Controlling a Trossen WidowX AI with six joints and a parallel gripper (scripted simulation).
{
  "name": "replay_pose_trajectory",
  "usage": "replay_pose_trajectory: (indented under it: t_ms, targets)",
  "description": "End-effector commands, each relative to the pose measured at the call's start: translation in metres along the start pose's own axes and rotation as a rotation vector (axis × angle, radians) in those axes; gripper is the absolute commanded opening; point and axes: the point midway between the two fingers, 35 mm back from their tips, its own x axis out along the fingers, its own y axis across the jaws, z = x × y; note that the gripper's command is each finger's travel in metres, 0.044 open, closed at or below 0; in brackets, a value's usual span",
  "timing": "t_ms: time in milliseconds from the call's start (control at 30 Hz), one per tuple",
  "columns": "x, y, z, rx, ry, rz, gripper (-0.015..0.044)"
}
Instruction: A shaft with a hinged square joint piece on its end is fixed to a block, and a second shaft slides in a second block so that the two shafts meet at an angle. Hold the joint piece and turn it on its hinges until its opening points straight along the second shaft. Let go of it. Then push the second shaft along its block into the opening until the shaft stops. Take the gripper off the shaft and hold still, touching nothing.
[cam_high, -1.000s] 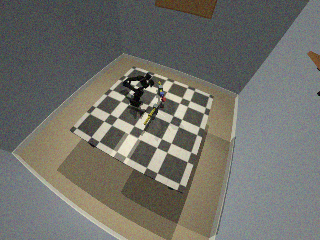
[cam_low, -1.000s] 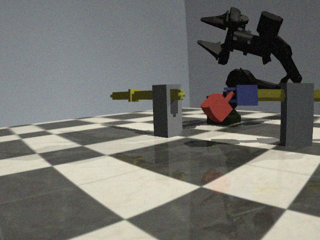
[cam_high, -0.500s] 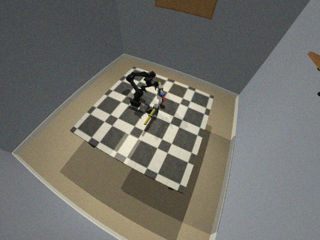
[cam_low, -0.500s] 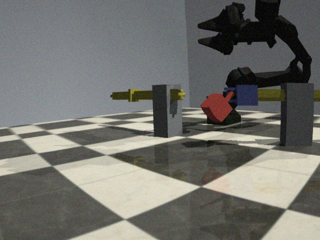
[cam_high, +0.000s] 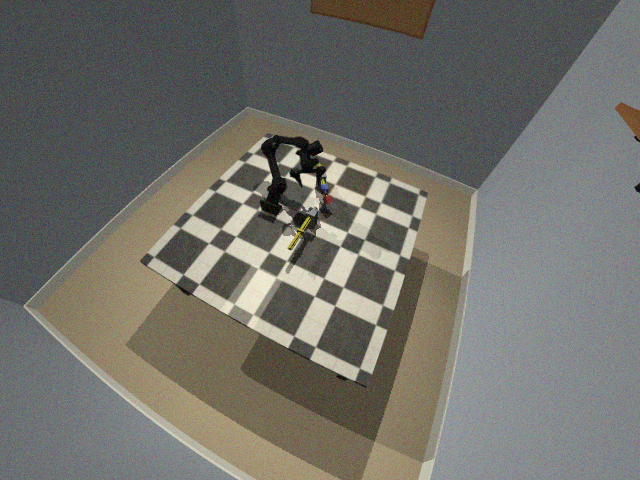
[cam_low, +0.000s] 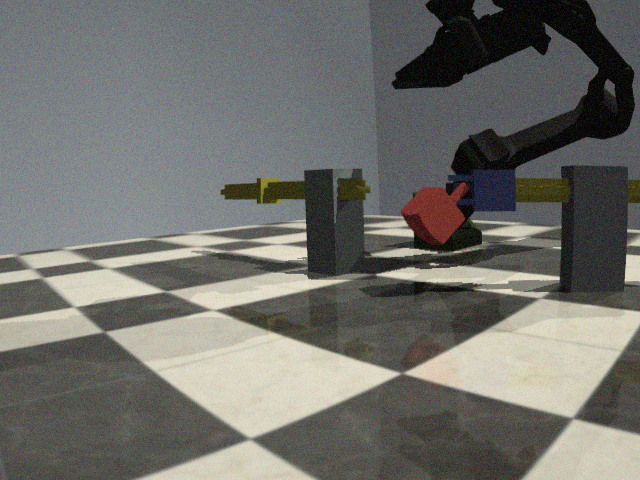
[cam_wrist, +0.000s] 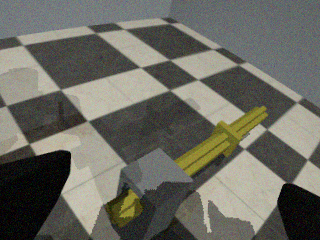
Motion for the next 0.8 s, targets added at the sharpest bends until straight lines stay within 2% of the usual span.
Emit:
replay_pose_trajectory:
  t_ms: [0,400,767]
  targets:
    - [0.001,0.011,-0.001,-0.077,0.079,0.011,0.044]
    - [0.015,0.05,-0.008,-0.326,0.389,0.081,0.044]
    - [0.033,0.088,-0.013,-0.509,0.665,0.226,0.044]
